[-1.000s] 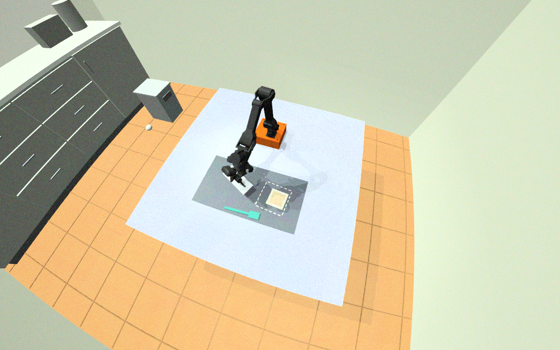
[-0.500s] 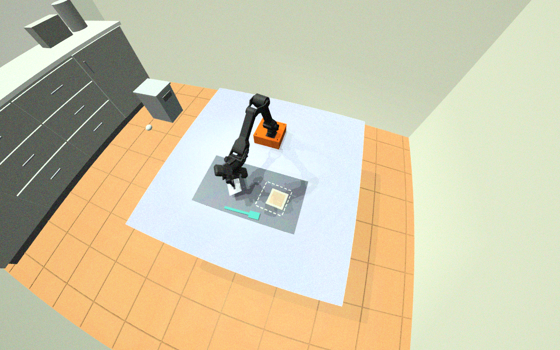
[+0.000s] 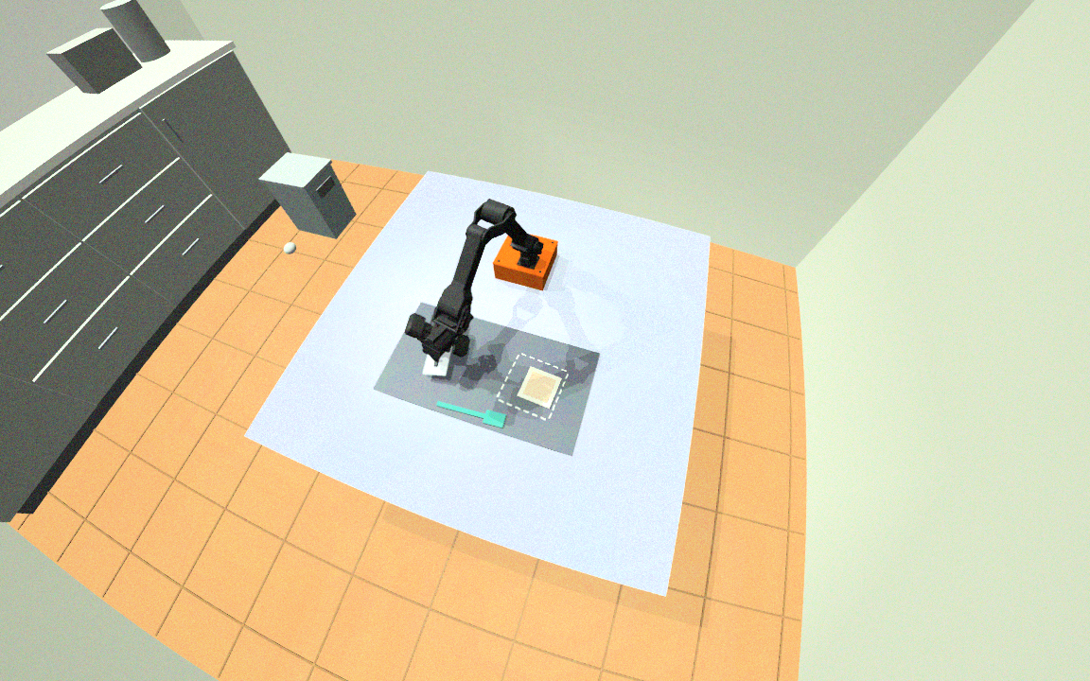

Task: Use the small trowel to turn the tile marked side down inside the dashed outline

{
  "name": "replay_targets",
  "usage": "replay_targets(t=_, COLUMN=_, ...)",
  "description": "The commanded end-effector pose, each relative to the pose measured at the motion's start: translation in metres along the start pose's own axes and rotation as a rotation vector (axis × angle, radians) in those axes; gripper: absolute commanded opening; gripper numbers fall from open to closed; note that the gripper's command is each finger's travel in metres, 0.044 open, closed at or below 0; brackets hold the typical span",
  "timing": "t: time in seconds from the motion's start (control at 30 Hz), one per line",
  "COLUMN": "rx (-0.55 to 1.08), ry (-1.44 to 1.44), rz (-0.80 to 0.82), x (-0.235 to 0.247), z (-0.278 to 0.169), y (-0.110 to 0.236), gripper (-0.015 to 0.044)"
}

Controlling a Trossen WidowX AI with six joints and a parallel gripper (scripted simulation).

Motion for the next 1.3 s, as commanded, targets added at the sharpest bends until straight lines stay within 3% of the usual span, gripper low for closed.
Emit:
replay_targets(t=0.0, rx=-0.072, ry=-0.085, rz=0.039, x=0.011, z=0.003, y=-0.005, gripper=0.0000)
replay_targets(t=0.3, rx=-0.213, ry=-0.230, rz=0.119, x=0.024, z=0.011, y=-0.019, gripper=0.0000)
replay_targets(t=1.27, rx=-0.214, ry=-0.233, rz=0.118, x=0.004, z=0.004, y=-0.044, gripper=0.0000)
Point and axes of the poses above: the point midway between the two fingers, 35 mm back from their tips, its own y axis back along the fingers, its own x axis across the jaws, z = x × y, the point moved 1 cm from there along y, back along the fingers, and after that the axes turned 12 degrees about y, right-handed, at the moved point
